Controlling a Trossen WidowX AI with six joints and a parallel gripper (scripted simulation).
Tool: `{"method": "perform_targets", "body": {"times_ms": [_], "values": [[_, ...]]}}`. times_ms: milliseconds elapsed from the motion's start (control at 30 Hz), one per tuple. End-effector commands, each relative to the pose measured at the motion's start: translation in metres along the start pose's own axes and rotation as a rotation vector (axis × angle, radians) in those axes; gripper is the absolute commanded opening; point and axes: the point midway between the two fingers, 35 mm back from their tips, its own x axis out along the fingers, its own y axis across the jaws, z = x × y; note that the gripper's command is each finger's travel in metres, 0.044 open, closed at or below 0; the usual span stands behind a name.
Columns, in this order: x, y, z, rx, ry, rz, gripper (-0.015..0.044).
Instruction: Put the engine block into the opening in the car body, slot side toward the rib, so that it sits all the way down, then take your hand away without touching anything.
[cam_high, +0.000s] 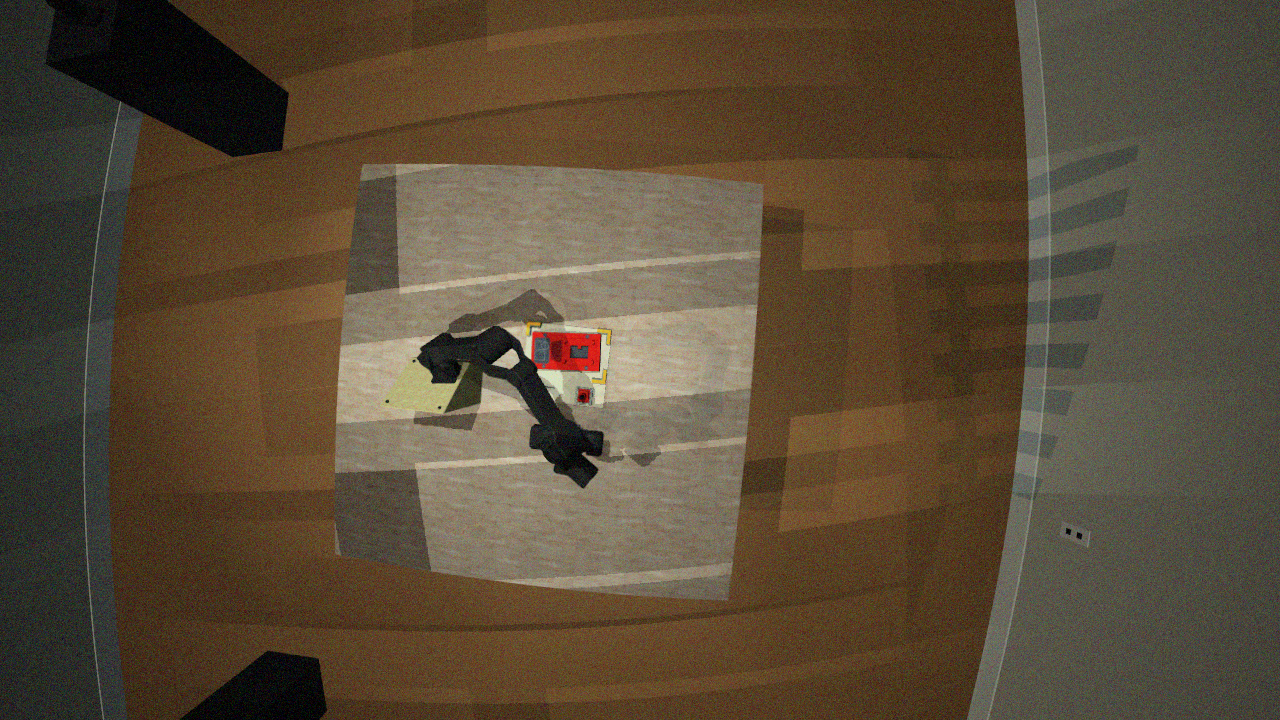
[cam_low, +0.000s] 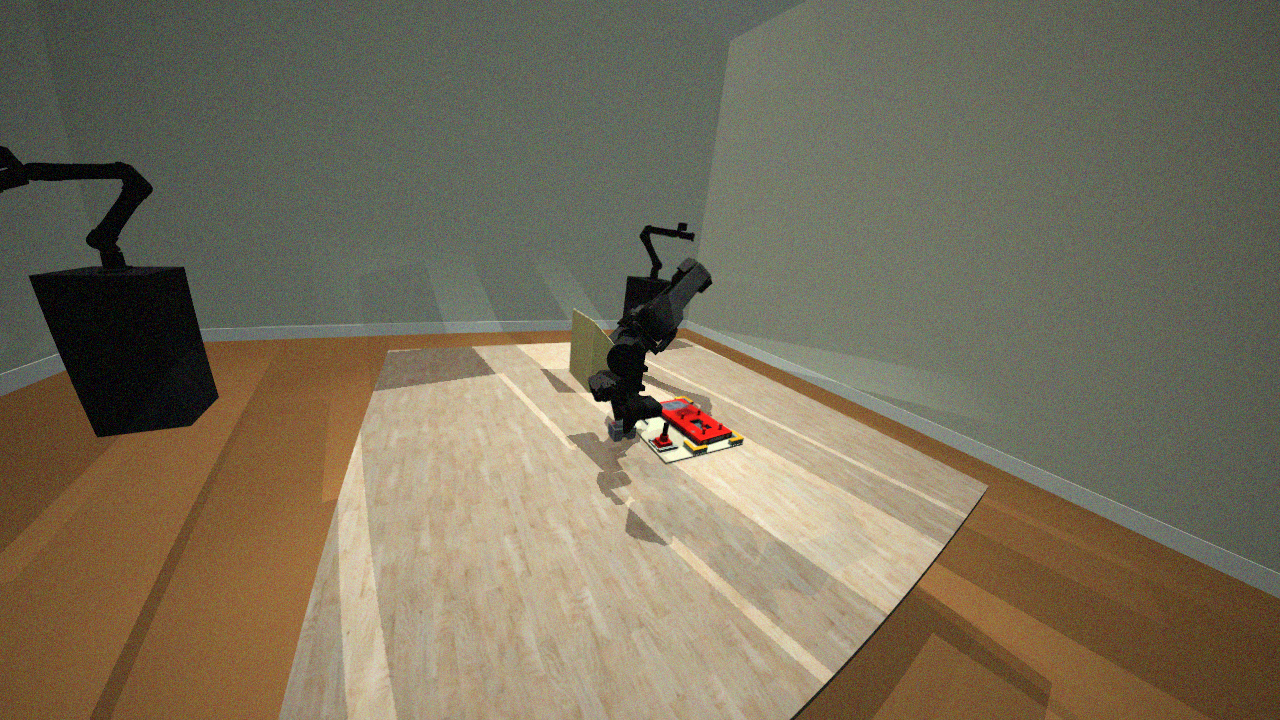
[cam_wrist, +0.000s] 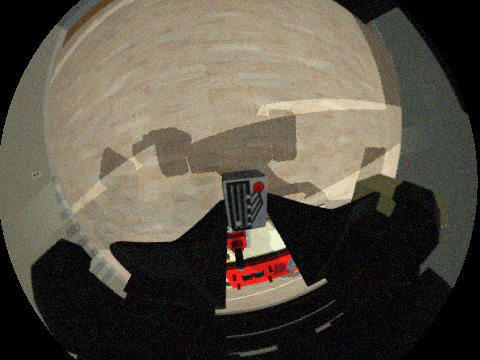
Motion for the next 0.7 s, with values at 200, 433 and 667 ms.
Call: {"method": "perform_targets", "body": {"times_ms": [200,433,667], "values": [[-0.030,0.000,0.000,-0.005,-0.007,0.000,0.0000],[-0.052,-0.001,-0.001,-0.005,-0.007,-0.001,0.0000],[-0.075,-0.004,-0.003,-0.006,-0.005,-0.002,0.0000]]}}
